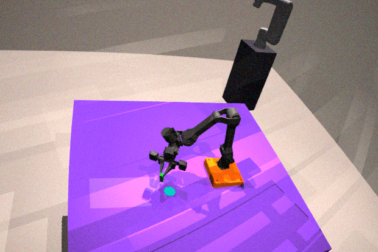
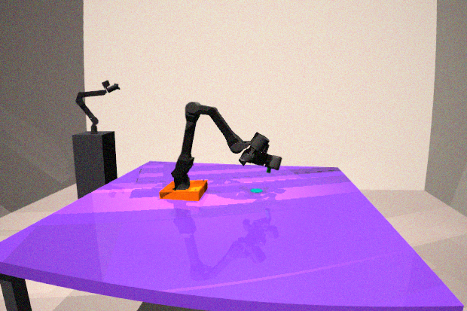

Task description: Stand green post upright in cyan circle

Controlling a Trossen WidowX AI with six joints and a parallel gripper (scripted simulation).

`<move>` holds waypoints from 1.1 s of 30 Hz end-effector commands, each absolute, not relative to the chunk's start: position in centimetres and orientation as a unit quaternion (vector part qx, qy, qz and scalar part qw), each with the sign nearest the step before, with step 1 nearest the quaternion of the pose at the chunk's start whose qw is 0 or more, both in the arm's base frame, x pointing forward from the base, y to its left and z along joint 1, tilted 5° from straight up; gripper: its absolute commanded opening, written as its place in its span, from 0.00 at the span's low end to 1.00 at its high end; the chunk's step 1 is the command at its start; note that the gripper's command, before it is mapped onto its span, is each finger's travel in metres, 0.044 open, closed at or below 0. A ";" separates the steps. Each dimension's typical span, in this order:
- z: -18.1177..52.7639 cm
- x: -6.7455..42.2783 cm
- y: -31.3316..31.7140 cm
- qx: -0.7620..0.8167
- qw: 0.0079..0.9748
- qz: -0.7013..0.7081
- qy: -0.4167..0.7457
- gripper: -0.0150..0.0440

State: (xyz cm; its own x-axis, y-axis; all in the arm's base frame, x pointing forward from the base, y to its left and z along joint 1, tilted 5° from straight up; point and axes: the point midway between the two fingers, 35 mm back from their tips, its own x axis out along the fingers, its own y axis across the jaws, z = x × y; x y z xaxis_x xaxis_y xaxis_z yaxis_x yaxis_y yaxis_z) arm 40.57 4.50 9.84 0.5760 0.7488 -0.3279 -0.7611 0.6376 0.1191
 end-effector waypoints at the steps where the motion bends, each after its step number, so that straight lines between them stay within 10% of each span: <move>1: 9.9 40.1 4.5 -0.012 0.887 0.430 0.169 0.29; 33: 10.7 37.0 4.2 0.002 0.879 0.467 0.097 0.29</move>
